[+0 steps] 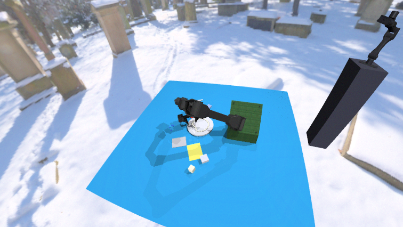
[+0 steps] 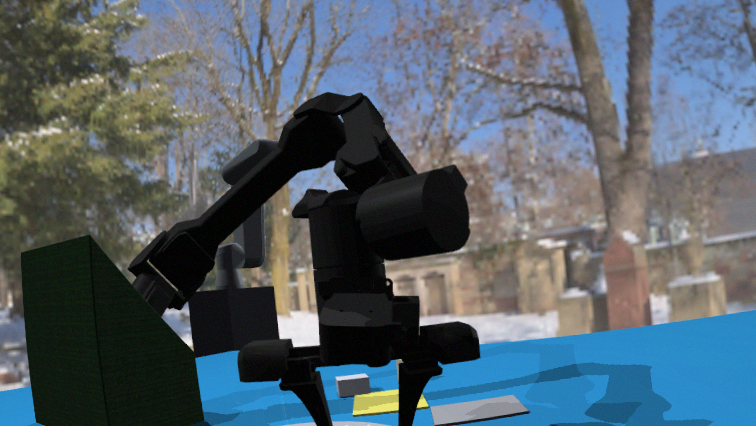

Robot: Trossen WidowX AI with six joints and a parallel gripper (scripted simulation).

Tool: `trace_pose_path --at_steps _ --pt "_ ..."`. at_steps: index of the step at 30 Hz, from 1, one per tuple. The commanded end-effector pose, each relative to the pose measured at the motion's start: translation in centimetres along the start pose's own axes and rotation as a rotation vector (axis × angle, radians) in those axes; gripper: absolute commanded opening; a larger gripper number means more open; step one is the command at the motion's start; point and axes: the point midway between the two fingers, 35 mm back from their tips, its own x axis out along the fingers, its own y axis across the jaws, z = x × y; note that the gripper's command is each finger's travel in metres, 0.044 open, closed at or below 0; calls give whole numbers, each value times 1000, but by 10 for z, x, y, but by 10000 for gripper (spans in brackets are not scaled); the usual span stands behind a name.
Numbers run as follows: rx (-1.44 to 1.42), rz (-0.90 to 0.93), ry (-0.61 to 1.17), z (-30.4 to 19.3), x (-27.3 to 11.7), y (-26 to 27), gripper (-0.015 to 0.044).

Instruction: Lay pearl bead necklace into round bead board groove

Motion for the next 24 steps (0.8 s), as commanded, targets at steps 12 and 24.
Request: trace_pose_path --at_steps 12,24 --pt "4 4 4 0 -5 -1 440" --pt "2 4 4 -5 -8 -1 387"
